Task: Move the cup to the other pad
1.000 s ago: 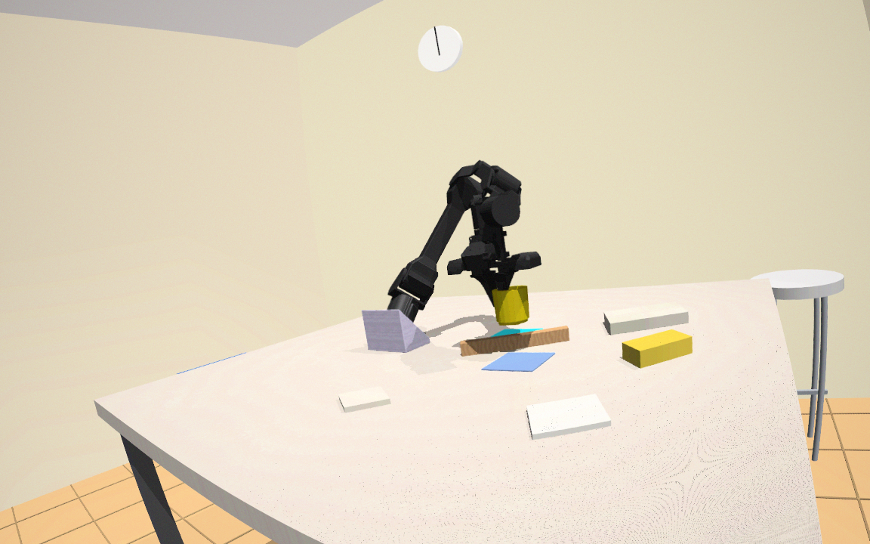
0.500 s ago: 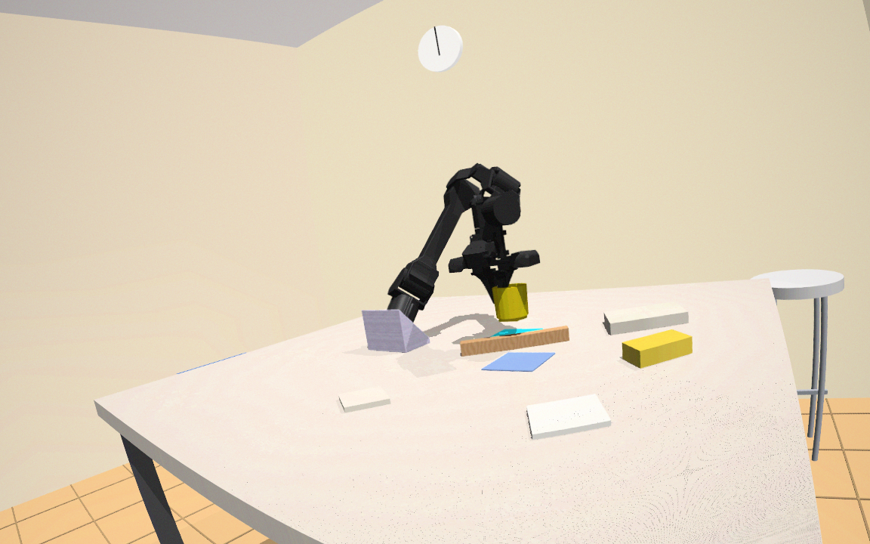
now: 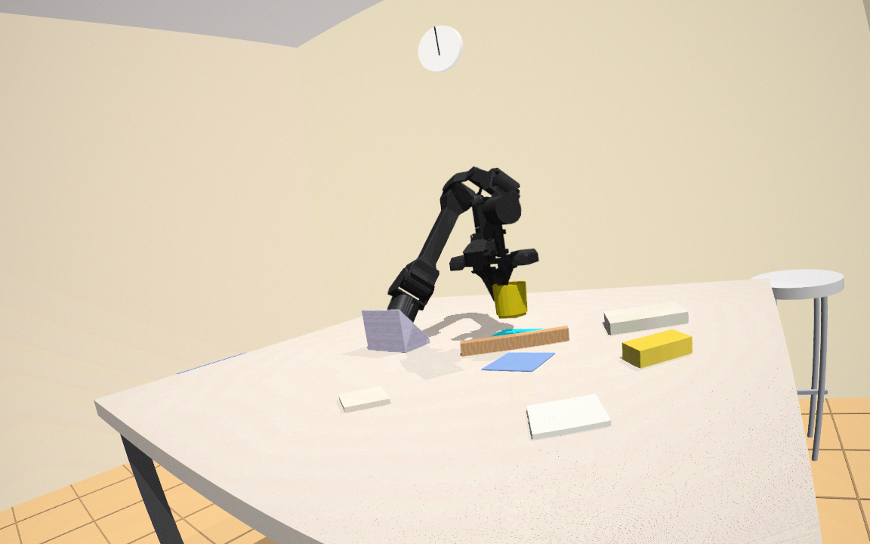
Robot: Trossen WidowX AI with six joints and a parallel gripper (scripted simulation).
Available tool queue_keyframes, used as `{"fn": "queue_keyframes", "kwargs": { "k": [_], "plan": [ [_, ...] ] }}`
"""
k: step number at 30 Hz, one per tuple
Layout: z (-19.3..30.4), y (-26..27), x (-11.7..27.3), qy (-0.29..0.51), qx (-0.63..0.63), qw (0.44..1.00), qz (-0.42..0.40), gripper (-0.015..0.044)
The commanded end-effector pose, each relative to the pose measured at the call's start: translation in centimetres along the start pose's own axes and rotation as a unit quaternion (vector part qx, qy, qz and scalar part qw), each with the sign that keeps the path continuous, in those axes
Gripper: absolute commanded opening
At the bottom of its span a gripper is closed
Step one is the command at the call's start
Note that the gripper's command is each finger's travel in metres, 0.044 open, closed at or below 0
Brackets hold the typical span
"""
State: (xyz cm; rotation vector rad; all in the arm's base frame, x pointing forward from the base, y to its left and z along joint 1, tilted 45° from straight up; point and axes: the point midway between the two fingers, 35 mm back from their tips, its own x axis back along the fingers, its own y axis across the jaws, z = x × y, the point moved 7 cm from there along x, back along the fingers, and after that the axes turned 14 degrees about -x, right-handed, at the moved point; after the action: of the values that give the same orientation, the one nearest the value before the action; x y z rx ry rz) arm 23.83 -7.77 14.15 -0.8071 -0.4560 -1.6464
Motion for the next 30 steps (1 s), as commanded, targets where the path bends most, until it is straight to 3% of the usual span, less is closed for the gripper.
{"fn": "queue_keyframes", "kwargs": {
  "k": [1, 30],
  "plan": [
    [0.5, -0.6, 0.0, 0.003, -0.003, 1.0, 0.001, 0.0],
    [4.4, -4.5, 0.0, 0.004, -0.004, 1.0, 0.002, 0.0]
  ]
}}
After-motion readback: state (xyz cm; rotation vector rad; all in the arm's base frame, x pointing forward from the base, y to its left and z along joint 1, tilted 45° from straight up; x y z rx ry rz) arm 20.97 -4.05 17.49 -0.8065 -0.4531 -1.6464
